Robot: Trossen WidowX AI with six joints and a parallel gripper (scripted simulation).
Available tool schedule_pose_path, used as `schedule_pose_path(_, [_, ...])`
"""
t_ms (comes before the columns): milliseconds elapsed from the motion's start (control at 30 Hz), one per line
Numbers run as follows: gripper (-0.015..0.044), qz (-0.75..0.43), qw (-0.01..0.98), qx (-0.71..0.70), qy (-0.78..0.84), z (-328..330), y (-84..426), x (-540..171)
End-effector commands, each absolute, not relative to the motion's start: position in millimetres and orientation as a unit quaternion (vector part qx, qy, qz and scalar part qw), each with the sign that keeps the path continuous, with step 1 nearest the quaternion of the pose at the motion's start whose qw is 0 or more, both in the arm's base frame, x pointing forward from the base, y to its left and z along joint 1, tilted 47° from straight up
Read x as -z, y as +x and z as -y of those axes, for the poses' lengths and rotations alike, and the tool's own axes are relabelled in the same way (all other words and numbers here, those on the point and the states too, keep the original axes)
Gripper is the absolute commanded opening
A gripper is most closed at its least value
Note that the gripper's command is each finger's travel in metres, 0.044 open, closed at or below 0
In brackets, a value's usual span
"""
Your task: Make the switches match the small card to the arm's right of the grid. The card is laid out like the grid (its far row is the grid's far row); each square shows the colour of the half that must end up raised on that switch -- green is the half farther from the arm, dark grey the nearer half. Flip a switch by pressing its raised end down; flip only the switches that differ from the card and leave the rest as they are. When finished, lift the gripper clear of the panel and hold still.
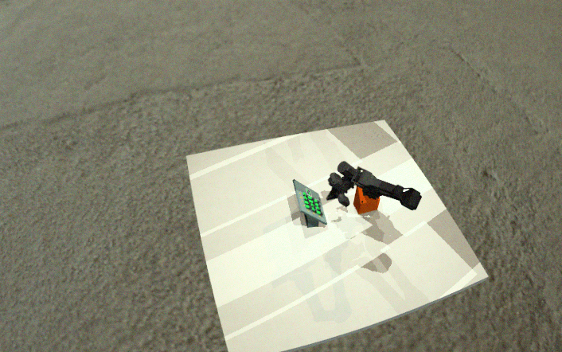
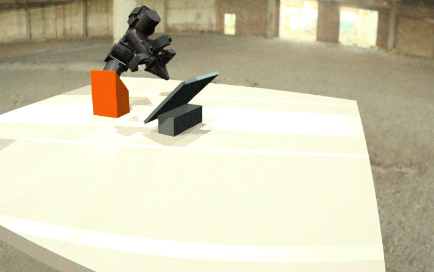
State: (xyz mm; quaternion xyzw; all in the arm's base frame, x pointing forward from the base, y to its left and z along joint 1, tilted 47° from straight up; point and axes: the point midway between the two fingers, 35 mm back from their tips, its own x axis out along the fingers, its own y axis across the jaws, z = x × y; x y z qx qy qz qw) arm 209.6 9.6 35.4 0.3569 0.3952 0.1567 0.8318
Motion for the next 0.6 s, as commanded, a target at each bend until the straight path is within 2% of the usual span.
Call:
schedule_pose_path(0, [0.0, -0.397, 0.83, -0.154, 0.359, -15.6, 206.1, -34.5])
schedule_pose_path(200, [0.0, -0.407, 0.825, -0.159, 0.358, -33.4, 227.8, -16.8])
schedule_pose_path(567, [0.0, -0.406, 0.825, -0.16, 0.359, -40.0, 234.4, -11.2])
